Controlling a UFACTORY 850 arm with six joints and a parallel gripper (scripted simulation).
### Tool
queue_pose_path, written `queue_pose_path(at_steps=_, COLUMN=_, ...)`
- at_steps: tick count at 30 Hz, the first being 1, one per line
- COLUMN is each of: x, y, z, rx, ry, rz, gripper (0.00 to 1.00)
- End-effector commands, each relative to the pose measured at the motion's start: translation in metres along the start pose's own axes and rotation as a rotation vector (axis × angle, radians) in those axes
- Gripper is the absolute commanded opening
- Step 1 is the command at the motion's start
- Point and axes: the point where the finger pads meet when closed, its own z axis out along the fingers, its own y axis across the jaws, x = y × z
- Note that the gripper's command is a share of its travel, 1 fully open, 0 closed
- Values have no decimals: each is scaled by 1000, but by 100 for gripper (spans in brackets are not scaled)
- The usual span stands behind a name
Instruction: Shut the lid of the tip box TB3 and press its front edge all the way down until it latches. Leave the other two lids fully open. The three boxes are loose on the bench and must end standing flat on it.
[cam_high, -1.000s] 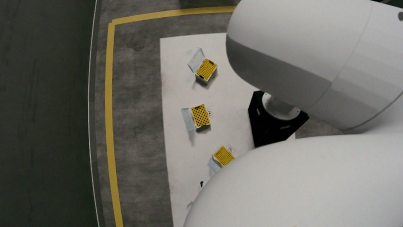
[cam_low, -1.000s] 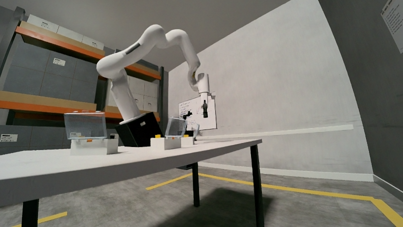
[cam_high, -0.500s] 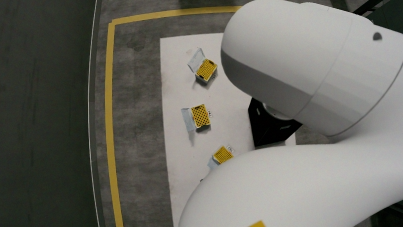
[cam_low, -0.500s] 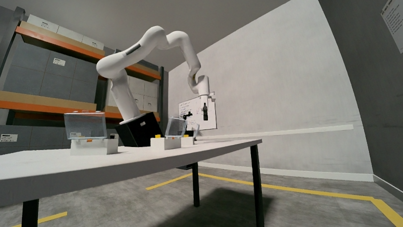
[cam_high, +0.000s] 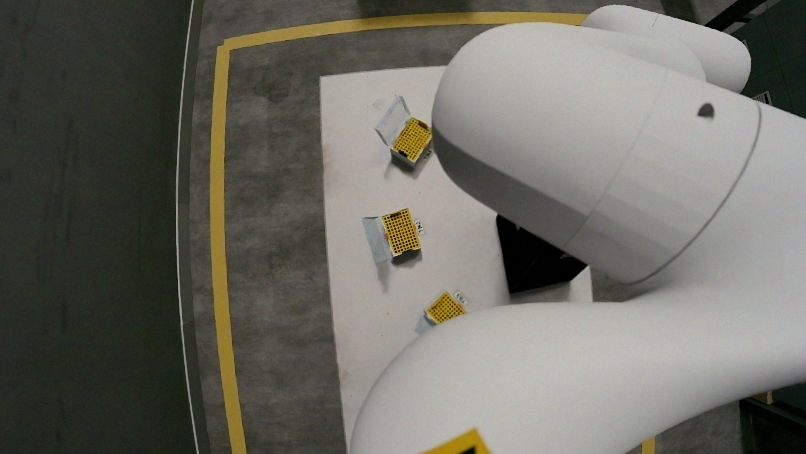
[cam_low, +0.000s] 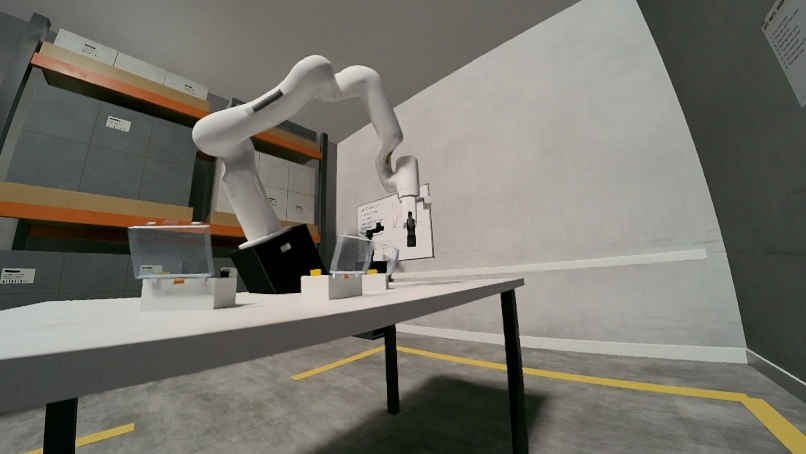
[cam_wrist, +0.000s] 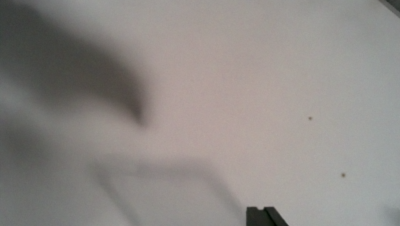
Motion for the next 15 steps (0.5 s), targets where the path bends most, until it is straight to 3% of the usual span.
queue_pose_path(at_steps=1, x=1, y=0, z=7, rx=0, ry=2, rz=0, gripper=0)
queue_pose_path(at_steps=15, x=1, y=0, z=24, rx=0, ry=2, rz=0, gripper=0)
